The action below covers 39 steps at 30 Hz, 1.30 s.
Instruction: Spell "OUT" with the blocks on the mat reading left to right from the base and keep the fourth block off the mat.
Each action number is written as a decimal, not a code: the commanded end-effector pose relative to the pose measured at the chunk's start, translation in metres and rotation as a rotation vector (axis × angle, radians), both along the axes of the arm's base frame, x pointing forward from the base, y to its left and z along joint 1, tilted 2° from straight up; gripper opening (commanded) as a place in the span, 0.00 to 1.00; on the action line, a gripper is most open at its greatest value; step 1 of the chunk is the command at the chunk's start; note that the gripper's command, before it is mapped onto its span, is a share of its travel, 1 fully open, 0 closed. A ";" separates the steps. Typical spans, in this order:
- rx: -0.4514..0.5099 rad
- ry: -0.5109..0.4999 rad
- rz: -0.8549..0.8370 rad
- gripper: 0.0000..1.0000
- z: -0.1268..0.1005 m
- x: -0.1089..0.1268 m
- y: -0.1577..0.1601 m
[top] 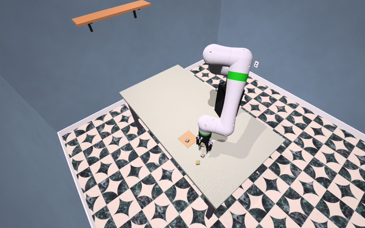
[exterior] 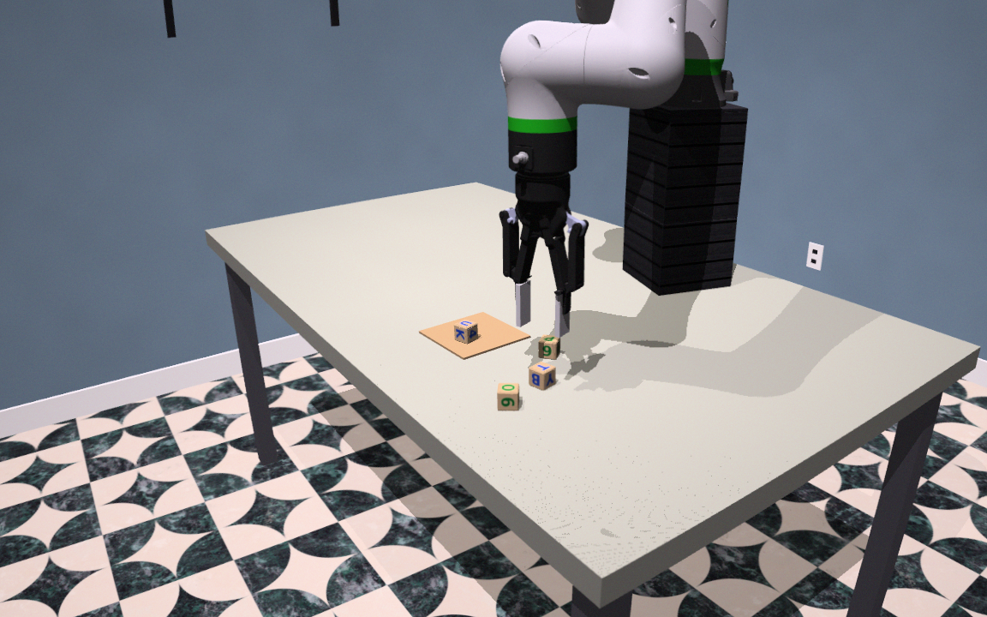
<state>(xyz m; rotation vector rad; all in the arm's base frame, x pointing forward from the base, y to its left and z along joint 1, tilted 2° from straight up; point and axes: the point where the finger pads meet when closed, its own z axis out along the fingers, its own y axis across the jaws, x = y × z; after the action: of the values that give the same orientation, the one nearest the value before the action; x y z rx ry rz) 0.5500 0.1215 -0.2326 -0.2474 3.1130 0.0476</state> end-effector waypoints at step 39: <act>-0.001 0.000 0.000 0.40 -0.041 0.001 0.002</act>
<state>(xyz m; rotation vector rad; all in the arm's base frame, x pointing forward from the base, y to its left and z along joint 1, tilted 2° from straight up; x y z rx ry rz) 0.5509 0.1231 -0.2708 -0.2468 3.1130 0.0465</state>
